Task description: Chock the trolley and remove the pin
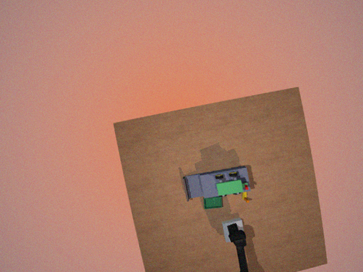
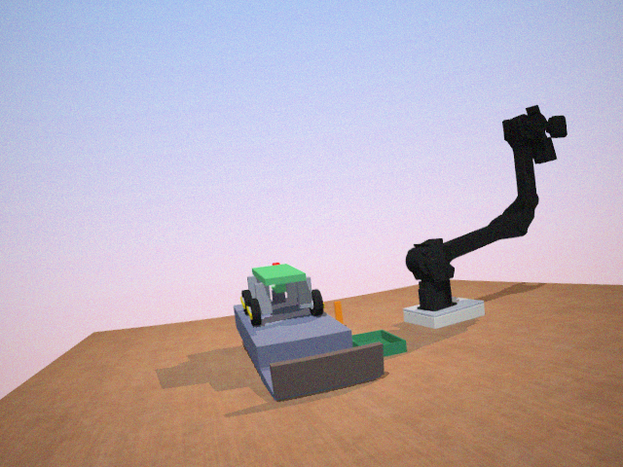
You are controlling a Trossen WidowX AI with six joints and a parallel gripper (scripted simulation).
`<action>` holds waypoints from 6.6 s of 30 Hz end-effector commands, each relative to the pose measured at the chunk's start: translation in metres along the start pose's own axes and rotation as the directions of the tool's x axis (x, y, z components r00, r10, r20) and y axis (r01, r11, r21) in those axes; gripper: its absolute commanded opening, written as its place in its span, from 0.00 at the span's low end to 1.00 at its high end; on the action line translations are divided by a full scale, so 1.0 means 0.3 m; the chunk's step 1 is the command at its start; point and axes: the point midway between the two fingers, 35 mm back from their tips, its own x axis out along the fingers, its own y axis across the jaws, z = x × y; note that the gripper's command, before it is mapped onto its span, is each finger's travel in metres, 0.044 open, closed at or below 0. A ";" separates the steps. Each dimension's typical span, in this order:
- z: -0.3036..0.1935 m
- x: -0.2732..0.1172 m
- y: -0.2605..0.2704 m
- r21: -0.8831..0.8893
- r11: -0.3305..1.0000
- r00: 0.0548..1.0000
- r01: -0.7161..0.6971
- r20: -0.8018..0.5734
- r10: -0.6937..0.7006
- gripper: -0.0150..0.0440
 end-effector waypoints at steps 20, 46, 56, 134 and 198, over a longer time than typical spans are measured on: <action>-0.713 -0.457 -0.369 -0.676 0.543 0.774 -0.499 -0.629 -0.072 0.58; -0.800 -1.229 -1.330 0.105 -0.283 0.146 -0.953 -0.660 -0.737 0.58; -0.502 -1.456 -1.685 0.635 -0.174 -0.043 -0.753 -0.311 -0.950 0.58; 1.113 -1.612 -1.586 0.035 0.861 -0.138 0.507 0.990 0.041 0.58; 1.123 -1.608 -1.573 0.035 0.861 -0.138 0.507 0.990 0.041 0.25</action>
